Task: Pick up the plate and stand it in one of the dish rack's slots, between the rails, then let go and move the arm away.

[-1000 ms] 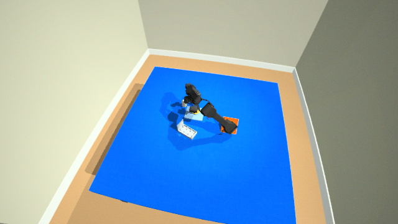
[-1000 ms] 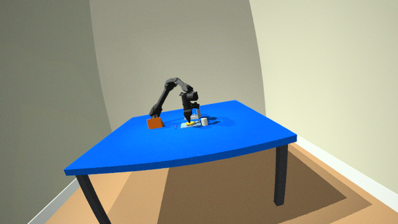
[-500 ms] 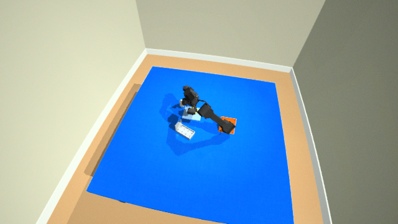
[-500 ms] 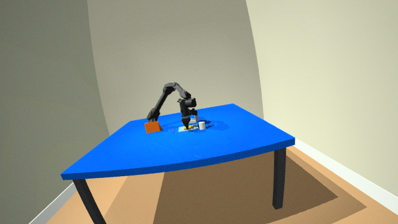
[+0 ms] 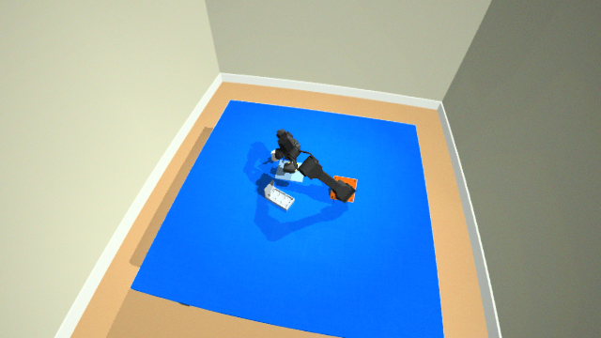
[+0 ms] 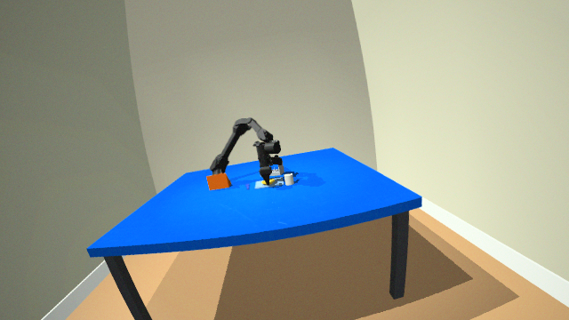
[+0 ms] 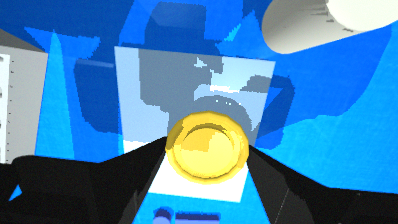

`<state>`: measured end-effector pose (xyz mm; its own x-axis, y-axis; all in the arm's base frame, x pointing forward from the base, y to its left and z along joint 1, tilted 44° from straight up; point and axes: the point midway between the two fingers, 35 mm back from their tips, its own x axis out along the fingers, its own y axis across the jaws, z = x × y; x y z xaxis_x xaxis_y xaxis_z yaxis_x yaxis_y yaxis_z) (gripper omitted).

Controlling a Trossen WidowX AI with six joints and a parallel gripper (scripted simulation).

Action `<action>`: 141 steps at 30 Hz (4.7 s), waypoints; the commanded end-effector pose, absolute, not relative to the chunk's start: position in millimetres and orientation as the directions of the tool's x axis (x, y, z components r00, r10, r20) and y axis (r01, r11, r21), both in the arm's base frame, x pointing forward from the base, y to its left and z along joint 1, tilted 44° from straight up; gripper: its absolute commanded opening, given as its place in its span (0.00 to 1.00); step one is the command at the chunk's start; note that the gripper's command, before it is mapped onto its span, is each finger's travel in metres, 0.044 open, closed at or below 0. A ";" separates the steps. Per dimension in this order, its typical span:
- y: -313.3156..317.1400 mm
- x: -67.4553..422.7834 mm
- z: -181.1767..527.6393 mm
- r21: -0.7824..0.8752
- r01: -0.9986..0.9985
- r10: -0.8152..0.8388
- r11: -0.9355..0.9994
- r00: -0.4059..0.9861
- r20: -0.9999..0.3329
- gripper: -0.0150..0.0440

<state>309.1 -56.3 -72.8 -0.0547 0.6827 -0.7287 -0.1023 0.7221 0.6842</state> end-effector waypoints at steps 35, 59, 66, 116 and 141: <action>-127.7 320.8 16.9 0.680 -0.010 0.679 0.733 -0.054 -0.732 0.25; -49.3 300.6 108.3 0.429 0.729 0.664 0.533 -0.045 -0.747 0.25; -26.4 287.2 129.9 0.297 0.871 0.663 0.392 -0.043 -0.748 0.25; 54.8 198.4 133.3 -0.123 0.992 0.342 0.007 -0.118 -0.932 0.25; 57.4 196.9 91.9 0.087 0.942 -0.102 0.325 0.126 -0.987 0.25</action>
<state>196.8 57.5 96.0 0.0831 -0.0569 -0.9949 0.9535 0.2947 0.0628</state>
